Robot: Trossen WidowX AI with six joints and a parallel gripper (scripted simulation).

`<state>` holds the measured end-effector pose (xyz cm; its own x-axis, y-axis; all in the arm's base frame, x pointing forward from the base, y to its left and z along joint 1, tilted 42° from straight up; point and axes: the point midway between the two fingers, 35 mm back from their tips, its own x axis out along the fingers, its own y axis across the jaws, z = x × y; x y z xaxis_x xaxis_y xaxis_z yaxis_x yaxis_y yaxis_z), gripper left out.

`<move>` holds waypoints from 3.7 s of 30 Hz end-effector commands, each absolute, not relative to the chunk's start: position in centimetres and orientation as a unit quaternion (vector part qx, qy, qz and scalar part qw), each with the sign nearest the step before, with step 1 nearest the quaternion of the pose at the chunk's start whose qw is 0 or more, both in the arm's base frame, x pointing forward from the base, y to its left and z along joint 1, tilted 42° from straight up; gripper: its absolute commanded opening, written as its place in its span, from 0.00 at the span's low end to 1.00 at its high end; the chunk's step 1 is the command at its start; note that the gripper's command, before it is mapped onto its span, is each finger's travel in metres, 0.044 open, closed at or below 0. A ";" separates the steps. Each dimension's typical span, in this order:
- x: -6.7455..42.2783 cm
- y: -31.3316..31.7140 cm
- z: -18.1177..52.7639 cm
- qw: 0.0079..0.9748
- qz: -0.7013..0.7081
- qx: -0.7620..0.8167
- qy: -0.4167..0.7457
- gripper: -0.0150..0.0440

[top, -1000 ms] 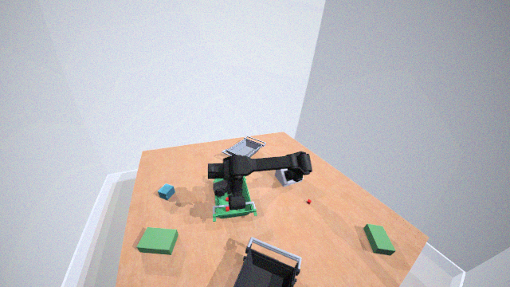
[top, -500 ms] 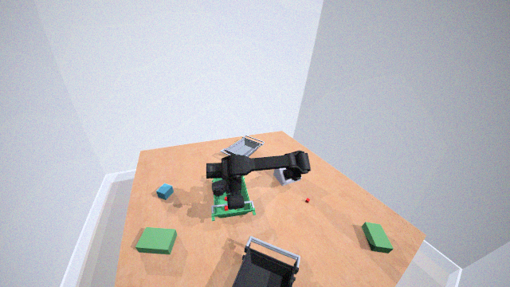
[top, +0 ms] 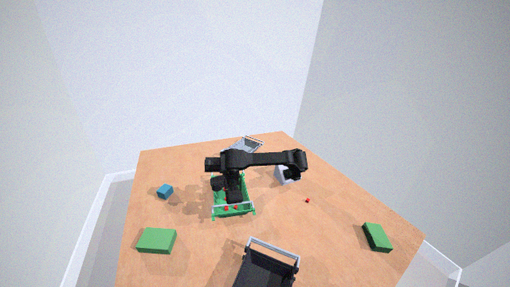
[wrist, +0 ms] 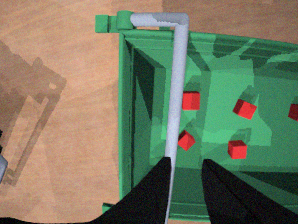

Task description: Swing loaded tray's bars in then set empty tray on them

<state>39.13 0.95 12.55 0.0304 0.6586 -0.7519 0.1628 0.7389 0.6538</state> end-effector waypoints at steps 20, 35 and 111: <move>34.2 -16.2 -3.0 0.646 0.183 0.309 0.674 0.40; 34.4 -12.9 -6.8 0.646 0.183 0.310 0.674 0.40; 35.7 -10.4 1.1 0.645 0.183 0.313 0.673 0.25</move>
